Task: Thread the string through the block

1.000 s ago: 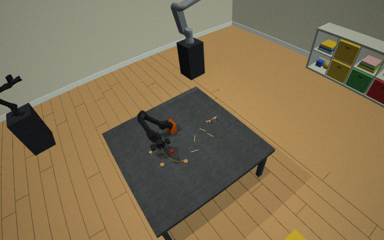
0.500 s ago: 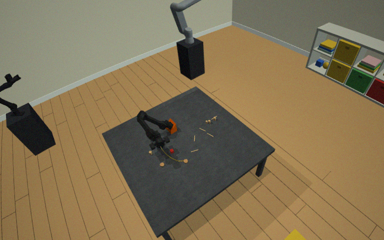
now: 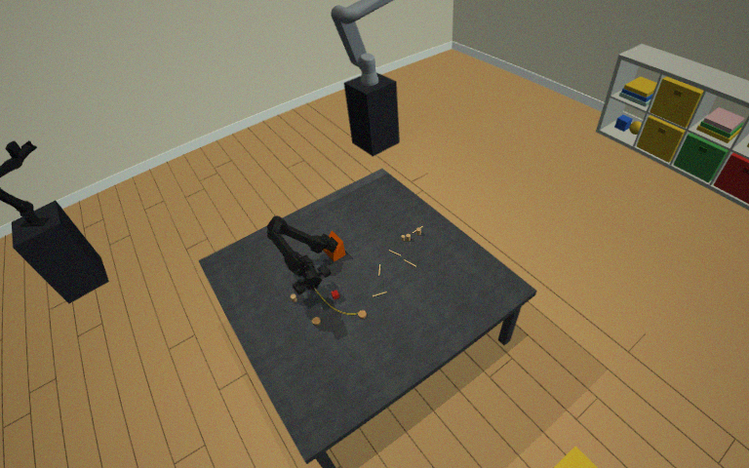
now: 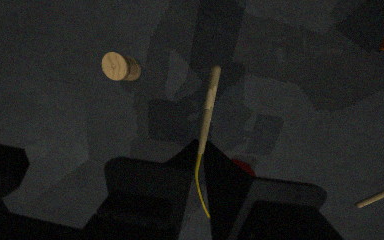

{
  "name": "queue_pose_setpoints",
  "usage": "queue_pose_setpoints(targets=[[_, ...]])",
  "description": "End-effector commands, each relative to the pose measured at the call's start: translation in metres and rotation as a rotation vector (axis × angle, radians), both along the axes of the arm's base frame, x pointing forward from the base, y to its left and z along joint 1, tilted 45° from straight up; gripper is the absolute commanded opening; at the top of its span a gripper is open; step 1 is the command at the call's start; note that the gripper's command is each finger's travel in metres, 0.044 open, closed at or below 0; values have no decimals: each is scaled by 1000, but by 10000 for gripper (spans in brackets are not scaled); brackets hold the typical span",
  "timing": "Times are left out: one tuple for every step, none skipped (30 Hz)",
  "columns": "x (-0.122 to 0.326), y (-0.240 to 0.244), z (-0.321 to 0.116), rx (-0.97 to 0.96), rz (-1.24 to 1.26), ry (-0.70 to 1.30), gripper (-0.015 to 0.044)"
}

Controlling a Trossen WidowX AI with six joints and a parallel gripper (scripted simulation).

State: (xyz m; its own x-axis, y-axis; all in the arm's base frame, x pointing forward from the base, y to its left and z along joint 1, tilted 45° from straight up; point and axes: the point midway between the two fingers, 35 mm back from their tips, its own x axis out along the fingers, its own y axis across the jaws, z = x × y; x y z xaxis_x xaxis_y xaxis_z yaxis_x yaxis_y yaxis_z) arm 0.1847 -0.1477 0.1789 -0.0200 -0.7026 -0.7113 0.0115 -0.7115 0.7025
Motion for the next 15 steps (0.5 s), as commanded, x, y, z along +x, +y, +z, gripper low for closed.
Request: queue_pose_setpoints(targets=[[4,-1,3,2,101,91,0],[5,-1,3,2,125,115,0],[6,-1,3,3,150,140,0],[6,-1,4,3,175,164,0],[7,-1,4,4,200,189,0],[8,-1,4,4,225,213,0],[8,-2,4,5,250,237,0],[9,-2,5,5,274,262,0],[9,-2,5,6,299,286,0],[10,-2,5,6,324,311,0],[11,-2,5,7,349,335,0],[11,-2,5,7,374,360,0],[12,-2,6,8,398,384,0],[13,-2,6,8,423,409,0],[13,-3,6,9,448,433,0]])
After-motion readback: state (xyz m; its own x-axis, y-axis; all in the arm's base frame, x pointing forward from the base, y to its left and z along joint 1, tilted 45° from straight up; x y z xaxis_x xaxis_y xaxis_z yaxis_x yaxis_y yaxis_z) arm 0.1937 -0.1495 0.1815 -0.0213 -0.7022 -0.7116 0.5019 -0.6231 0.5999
